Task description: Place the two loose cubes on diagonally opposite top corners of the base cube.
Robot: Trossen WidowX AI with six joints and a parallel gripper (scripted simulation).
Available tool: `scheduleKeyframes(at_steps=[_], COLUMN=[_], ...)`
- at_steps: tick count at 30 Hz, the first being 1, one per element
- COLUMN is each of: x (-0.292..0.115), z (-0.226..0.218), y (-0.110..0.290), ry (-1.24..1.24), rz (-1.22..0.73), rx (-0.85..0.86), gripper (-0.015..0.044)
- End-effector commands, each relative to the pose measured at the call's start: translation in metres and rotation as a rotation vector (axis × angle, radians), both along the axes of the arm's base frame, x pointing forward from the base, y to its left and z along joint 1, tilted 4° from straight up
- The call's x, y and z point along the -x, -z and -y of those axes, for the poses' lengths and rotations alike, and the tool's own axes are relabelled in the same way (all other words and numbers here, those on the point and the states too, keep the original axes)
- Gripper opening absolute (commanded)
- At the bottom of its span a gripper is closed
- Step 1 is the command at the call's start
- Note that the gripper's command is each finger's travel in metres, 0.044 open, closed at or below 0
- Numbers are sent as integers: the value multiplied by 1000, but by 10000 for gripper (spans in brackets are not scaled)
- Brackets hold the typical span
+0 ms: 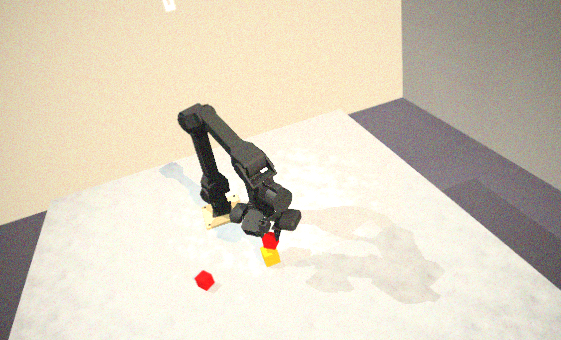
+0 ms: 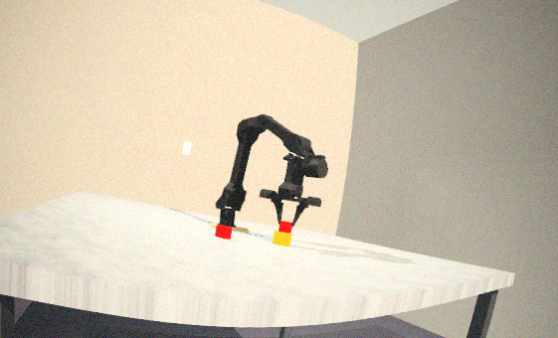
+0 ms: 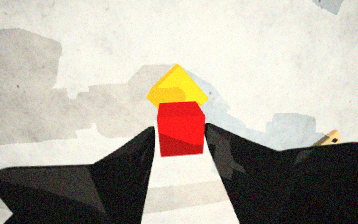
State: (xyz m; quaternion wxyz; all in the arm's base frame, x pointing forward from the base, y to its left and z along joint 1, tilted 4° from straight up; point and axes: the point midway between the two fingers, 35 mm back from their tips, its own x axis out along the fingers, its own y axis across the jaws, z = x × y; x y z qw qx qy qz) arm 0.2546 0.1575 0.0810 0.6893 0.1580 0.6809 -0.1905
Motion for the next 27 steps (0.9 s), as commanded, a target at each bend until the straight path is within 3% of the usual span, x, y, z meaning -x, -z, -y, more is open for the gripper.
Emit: scheduleKeyframes(at_steps=[1,21,23,27], x=[0,0,-3,-21], z=[0,-1,4,31], y=[-7,-30,-28,-36], ry=[0,0,4,43], rz=[0,0,-1,4], rx=[0,0,1,0], gripper=[205,205,258,265])
